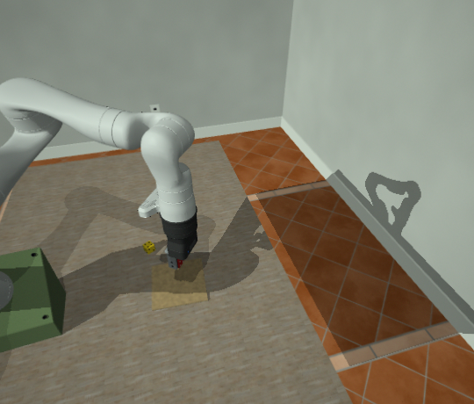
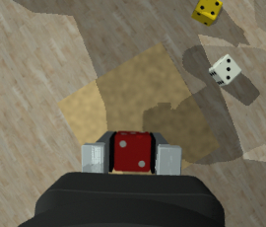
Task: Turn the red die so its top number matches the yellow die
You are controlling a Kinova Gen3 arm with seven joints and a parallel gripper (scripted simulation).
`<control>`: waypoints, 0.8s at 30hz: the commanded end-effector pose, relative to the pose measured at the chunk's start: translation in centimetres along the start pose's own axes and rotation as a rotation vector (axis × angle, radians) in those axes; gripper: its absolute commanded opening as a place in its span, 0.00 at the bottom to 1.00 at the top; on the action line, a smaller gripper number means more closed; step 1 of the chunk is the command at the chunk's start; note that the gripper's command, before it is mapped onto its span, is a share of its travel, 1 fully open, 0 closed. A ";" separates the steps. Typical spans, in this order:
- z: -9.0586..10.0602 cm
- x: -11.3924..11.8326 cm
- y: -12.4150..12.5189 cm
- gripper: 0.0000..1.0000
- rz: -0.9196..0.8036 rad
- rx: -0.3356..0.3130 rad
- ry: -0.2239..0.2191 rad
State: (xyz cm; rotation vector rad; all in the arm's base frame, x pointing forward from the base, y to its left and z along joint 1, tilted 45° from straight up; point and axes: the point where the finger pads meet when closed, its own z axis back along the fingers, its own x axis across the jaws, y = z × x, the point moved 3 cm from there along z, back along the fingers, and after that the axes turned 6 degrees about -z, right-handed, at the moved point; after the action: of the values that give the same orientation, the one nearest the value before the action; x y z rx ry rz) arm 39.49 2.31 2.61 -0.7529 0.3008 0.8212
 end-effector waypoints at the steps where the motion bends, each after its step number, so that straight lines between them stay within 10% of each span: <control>1: 0.0 0.5 0.2 0.49 0.063 -0.009 -0.006; 24: 0.1 0.7 0.3 0.49 0.105 -0.010 -0.008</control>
State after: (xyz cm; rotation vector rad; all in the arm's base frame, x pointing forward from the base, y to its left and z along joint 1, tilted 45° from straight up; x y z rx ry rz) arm 39.48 2.72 2.25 -0.7479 0.3350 0.9115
